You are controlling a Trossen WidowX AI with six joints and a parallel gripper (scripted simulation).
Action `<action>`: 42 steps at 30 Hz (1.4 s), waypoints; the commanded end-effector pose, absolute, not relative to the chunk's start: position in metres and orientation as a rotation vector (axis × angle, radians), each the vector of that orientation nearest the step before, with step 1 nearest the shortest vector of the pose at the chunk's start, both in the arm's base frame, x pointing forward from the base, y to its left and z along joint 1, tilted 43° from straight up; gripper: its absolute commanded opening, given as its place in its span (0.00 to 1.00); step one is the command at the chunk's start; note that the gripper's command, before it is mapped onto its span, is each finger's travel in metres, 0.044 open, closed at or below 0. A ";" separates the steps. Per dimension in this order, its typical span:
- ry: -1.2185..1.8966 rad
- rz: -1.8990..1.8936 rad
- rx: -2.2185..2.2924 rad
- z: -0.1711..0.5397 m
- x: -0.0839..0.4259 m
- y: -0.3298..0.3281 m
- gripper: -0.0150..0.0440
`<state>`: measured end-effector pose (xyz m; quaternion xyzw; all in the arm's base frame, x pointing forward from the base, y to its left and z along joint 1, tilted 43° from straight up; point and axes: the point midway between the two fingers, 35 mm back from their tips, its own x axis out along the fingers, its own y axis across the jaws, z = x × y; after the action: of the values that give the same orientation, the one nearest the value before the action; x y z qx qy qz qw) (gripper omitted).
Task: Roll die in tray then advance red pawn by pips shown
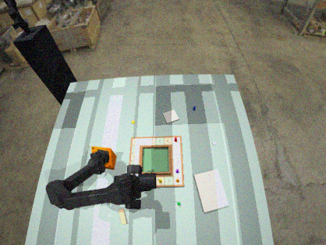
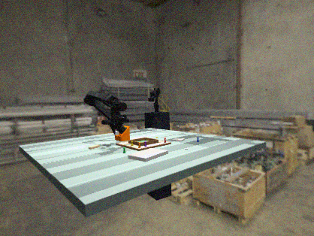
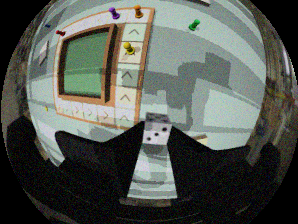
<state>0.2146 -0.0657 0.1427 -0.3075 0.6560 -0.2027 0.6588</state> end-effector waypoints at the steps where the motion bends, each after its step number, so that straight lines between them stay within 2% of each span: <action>1: 1.483 -0.462 -0.694 0.157 0.211 -0.053 0.25; 10: 1.497 -0.431 -0.740 0.168 0.210 -0.039 0.25; 42: 1.672 0.464 -1.563 0.067 0.265 0.040 0.25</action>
<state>0.2624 0.0316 0.0776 -0.5970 0.6668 0.1502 0.4200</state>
